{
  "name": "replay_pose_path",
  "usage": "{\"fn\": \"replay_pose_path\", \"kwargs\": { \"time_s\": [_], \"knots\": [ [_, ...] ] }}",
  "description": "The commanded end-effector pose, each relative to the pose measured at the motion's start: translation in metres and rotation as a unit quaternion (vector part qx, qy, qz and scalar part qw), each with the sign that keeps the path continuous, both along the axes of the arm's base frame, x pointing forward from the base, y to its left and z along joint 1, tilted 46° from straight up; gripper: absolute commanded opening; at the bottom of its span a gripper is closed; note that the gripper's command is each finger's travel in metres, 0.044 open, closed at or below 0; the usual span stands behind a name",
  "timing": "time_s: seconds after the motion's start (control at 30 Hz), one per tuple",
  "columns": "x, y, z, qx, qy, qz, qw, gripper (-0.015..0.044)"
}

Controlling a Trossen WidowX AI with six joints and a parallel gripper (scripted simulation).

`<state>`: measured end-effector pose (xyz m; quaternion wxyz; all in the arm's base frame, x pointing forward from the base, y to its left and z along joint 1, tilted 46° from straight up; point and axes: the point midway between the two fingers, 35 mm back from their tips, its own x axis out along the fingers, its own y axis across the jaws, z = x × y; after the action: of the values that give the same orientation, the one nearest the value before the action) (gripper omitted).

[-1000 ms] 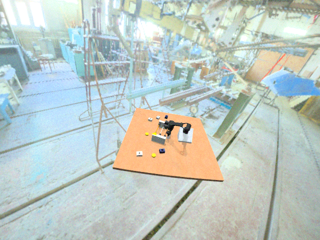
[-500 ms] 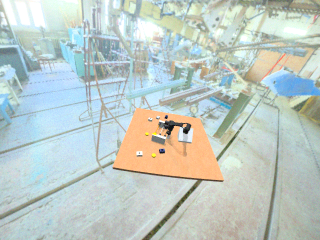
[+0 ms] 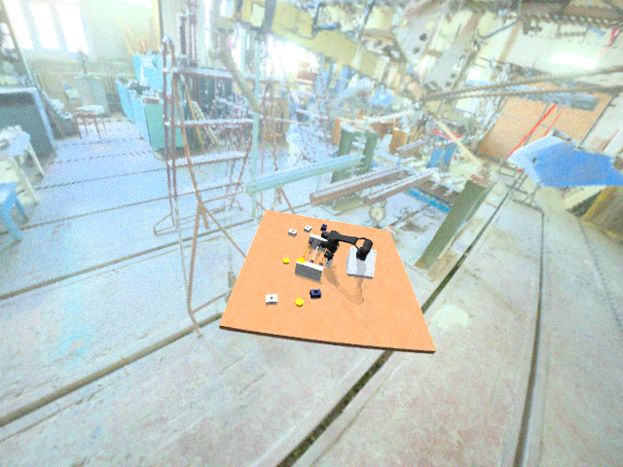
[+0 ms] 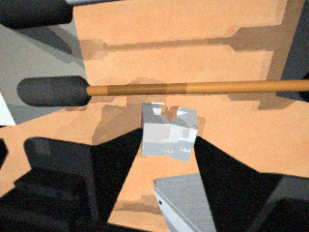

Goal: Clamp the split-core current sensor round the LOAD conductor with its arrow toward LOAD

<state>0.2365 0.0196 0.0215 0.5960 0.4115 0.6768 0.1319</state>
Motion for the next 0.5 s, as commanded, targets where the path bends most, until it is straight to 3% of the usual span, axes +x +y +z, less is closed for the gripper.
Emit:
{"fn": "replay_pose_path", "kwargs": {
  "time_s": [0.0, 0.47],
  "knots": [
    [0.003, -0.022, 0.019, -0.007, -0.007, -0.002, 1.0, 0.0],
    [-0.008, -0.063, 0.063, 0.001, -0.004, -0.002, 1.0, 0.0]
  ]
}}
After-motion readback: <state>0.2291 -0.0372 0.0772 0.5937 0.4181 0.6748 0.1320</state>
